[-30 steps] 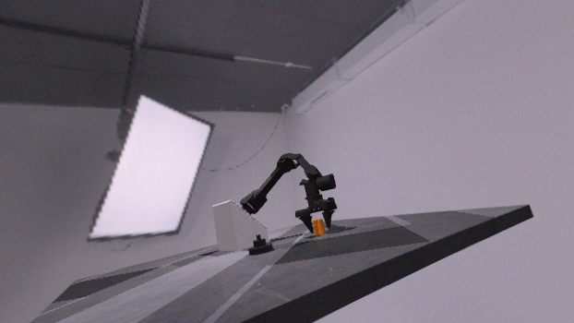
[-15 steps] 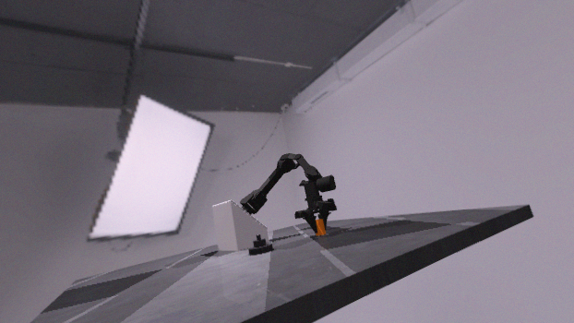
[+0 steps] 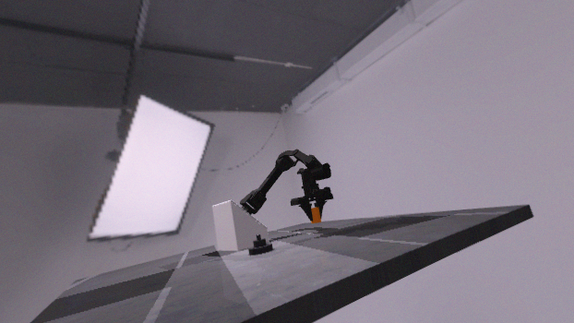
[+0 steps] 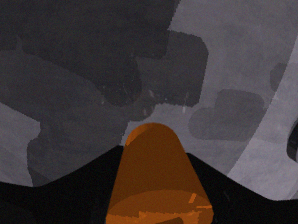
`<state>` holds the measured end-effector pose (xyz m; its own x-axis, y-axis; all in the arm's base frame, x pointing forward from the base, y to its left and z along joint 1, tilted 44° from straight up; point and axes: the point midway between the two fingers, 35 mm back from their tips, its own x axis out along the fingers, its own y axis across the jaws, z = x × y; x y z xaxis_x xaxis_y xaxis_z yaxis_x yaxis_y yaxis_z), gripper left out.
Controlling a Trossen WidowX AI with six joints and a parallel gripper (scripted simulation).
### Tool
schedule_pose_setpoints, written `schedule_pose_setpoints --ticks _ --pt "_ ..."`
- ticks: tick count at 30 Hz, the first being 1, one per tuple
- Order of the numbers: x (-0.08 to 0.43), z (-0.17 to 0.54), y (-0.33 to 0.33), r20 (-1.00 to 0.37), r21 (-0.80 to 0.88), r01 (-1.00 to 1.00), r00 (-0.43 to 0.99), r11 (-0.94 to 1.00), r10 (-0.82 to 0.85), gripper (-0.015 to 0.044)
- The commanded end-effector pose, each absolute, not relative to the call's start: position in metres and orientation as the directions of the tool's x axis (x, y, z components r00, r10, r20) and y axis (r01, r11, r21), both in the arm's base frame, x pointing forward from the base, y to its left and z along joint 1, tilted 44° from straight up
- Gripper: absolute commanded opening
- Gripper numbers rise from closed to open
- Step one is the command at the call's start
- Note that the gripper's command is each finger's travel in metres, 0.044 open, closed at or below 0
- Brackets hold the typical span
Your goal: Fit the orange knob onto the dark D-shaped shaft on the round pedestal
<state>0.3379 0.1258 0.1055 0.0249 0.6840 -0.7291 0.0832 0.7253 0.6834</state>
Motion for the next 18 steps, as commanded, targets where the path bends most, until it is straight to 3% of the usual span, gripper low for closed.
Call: schedule_pose_setpoints --ticks 1,18 --pt "0.338 0.13 0.103 -0.725 0.688 0.07 0.043 0.722 0.687 0.0" --pt "0.328 0.163 0.063 -0.72 0.694 0.07 0.043 0.716 0.693 0.0"
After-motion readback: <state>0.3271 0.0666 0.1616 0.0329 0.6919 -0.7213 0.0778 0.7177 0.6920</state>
